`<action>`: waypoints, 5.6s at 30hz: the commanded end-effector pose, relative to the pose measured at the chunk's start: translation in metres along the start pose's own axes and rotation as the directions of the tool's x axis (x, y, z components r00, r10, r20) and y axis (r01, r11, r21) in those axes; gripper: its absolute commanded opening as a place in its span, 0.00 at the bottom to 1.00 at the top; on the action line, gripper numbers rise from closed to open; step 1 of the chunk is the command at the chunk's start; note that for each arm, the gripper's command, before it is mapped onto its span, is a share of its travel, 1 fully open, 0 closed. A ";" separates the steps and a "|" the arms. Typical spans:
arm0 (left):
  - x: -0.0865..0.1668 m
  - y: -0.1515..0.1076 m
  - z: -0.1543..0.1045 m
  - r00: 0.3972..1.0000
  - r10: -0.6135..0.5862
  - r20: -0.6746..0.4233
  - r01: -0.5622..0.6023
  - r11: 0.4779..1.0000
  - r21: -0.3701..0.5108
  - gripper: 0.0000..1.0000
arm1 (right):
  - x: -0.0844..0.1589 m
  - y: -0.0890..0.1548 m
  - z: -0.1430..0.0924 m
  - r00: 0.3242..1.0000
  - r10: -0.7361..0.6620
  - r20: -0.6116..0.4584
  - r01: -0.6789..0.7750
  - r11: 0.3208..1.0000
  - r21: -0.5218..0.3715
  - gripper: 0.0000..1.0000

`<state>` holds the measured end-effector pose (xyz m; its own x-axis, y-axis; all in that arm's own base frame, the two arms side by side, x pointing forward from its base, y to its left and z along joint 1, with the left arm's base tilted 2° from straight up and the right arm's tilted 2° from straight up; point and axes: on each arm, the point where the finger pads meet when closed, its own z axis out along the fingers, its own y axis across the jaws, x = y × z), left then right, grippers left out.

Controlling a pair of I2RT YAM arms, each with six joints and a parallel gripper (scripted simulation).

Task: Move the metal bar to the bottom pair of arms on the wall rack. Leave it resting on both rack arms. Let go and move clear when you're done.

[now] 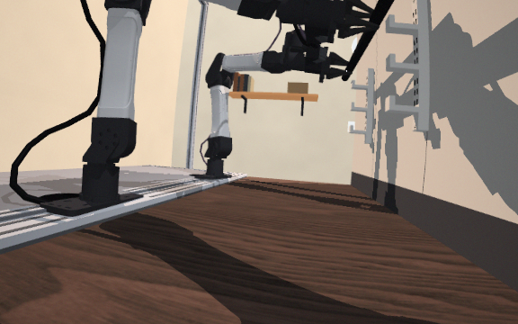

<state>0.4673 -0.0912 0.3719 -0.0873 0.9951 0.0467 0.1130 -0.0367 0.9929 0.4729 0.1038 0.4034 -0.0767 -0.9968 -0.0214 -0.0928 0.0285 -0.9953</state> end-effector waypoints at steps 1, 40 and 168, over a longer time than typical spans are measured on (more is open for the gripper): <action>-0.010 0.035 -0.014 0.999 -0.002 0.040 0.007 0.994 -0.112 0.00 | 0.000 -0.035 -0.019 1.000 0.014 0.009 -0.015 0.994 0.104 0.00; -0.007 0.033 -0.019 0.999 -0.002 0.040 0.007 0.994 -0.112 0.00 | -0.003 -0.033 -0.031 1.000 0.014 0.009 -0.015 0.994 0.104 0.00; -0.003 0.034 -0.016 0.999 -0.002 0.040 0.007 0.994 -0.112 0.00 | -0.007 -0.034 -0.016 1.000 0.014 0.009 -0.015 0.994 0.104 0.00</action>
<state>0.4582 -0.0908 0.3743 -0.0749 0.9963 0.0429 0.1083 -0.0346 0.9935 0.4581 0.1058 0.4060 -0.0990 -0.9949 -0.0190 -0.0843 0.0274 -0.9961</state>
